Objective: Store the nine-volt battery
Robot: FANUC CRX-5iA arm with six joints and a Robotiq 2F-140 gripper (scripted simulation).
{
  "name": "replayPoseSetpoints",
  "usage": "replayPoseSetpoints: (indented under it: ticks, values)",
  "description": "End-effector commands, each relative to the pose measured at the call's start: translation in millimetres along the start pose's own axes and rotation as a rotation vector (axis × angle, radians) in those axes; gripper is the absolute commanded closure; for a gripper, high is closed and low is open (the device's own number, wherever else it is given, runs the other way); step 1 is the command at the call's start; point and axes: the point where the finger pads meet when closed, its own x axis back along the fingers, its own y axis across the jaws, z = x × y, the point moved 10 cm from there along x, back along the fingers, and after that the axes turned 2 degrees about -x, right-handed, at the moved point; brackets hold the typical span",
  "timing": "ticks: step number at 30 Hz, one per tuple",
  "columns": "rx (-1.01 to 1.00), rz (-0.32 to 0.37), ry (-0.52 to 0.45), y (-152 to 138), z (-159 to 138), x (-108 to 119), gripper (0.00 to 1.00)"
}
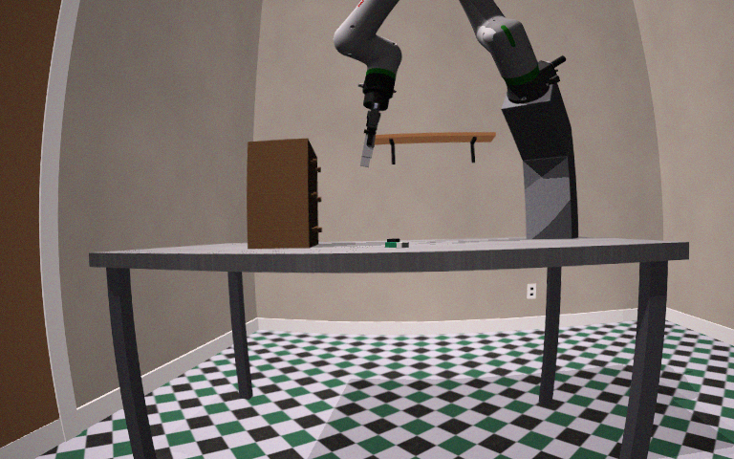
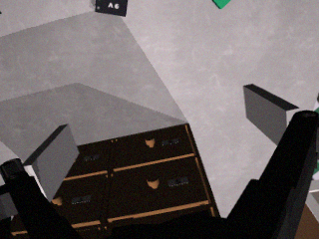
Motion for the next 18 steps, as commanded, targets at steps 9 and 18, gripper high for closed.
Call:
replayPoseSetpoints:
  ticks: [9, 18]
  values:
    - [-0.011, 0.011, 0.181, 4.1, -7.2, 10.4, 0.00]
    - [-0.012, 0.012, 0.193, 4.0, -7.7, 11.4, 0.00]
